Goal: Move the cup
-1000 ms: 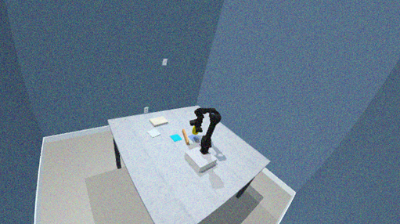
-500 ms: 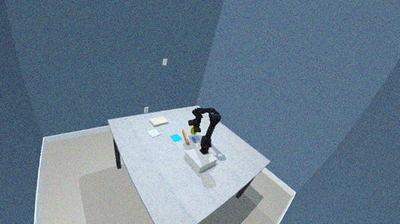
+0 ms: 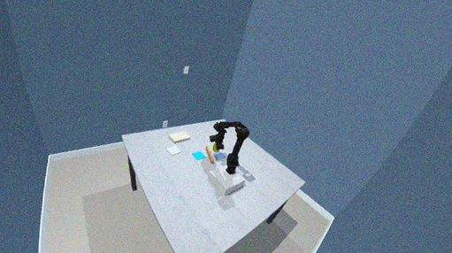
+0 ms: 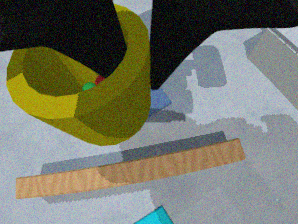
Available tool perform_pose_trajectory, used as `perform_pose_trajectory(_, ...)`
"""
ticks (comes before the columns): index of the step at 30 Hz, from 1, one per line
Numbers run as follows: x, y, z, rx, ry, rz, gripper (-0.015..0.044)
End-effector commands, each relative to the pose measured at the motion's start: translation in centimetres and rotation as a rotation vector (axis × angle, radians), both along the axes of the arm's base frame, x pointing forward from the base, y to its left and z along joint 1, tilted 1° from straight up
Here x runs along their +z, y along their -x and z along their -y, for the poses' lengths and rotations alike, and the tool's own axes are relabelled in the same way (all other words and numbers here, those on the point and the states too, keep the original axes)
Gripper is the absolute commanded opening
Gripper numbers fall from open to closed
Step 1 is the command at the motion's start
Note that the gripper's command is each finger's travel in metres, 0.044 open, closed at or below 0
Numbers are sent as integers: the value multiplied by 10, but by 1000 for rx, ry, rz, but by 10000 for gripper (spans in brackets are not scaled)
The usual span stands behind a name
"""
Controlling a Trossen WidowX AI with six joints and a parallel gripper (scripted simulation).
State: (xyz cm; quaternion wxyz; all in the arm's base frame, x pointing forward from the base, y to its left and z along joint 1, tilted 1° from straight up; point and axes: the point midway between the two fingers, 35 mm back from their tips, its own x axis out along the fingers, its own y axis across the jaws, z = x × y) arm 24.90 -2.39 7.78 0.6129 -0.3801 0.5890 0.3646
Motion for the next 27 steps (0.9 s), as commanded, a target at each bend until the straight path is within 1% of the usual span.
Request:
perform_pose_trajectory(1, 1, -3, -6, -3, 5, 2, 0)
perform_pose_trajectory(27, 2, -18, -54, -3, 1, 3, 0)
